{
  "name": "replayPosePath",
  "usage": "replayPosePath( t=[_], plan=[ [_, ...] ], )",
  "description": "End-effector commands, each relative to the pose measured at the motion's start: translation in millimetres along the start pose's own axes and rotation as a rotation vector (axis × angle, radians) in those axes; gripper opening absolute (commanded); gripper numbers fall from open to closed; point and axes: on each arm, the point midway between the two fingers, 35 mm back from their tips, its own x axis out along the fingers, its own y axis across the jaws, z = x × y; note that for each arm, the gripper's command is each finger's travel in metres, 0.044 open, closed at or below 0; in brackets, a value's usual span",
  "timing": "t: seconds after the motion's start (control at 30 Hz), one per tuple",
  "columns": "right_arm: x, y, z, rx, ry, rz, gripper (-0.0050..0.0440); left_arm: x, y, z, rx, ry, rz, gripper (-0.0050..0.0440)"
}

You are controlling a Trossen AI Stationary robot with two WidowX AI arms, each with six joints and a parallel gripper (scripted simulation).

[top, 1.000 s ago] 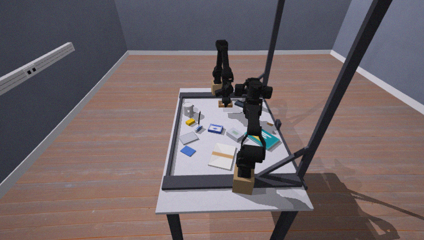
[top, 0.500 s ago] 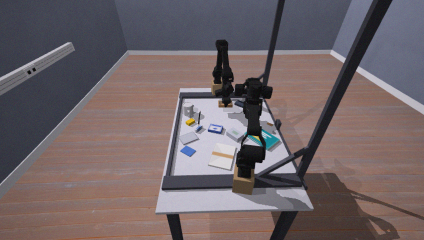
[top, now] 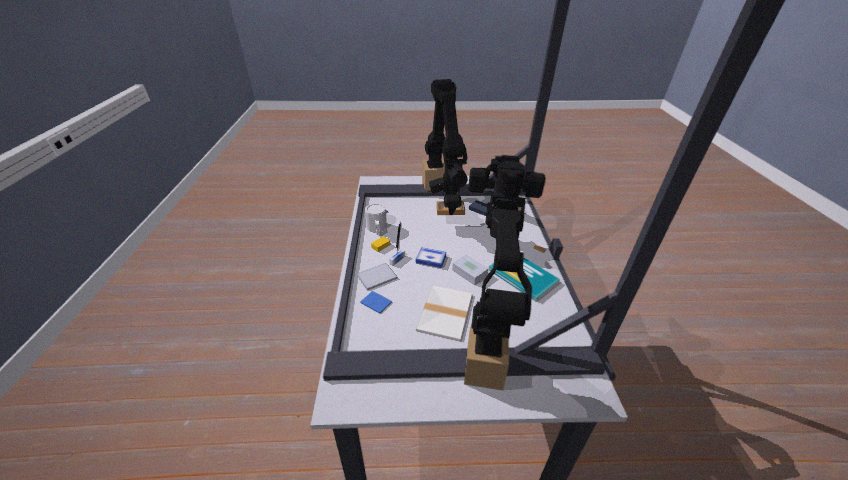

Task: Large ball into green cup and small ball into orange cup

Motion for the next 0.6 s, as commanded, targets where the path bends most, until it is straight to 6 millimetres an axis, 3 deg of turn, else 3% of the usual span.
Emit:
replayPosePath(
  t=[0.0, 0.57],
  plan=[
    [-8.0, 3.0, -0.7, -0.001, 0.003, 0.037, -0.0050, -1.1, 0.0, 7.6, 0.000, -0.018, 0.000, 0.0400],
    [-5.4, 6.4, -1.5, 0.000, -0.001, 0.015, -0.0050, -1.1, 0.0, 7.6, 0.000, -0.018, 0.000, 0.0400]
  ],
)
